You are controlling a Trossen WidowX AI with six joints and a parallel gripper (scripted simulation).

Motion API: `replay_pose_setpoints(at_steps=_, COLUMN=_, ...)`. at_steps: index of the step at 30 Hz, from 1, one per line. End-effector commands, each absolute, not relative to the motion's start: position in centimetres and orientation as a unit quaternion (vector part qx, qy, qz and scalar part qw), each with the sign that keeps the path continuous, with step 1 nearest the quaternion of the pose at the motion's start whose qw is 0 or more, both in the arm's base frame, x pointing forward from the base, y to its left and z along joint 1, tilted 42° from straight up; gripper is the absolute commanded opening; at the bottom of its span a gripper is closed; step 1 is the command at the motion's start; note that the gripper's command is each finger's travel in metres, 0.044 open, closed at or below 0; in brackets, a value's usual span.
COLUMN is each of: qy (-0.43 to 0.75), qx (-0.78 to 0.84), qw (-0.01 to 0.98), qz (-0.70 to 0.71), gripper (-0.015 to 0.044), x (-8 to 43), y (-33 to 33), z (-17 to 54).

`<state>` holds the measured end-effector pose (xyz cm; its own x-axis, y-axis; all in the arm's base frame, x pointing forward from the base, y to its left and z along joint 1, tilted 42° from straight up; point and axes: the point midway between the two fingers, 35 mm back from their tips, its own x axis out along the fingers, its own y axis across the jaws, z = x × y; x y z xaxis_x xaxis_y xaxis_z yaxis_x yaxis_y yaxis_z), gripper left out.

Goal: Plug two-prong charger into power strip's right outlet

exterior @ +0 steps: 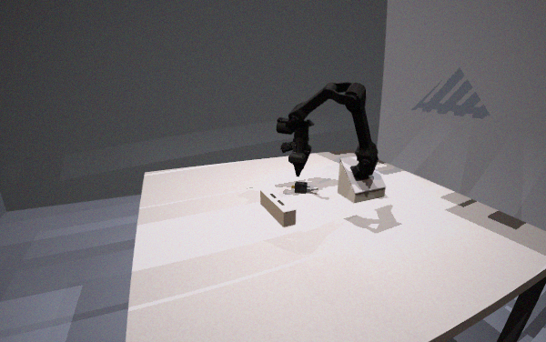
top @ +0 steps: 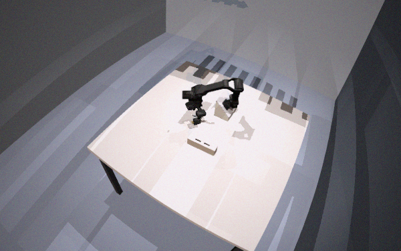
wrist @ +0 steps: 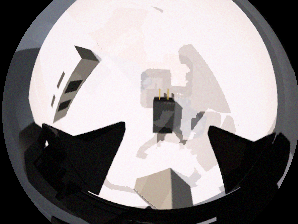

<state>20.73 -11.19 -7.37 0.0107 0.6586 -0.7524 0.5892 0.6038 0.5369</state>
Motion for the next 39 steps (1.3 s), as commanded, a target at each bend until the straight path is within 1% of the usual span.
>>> replay_pose_setpoints(at_steps=1, qy=0.722, qx=0.437, qw=0.534, qz=0.054, gripper=0.044, x=20.3, y=-9.9, z=-7.8)
replay_pose_setpoints(at_steps=39, qy=0.724, qx=0.436, qw=0.531, qz=0.058, gripper=0.044, x=20.5, y=-6.3, z=-11.7)
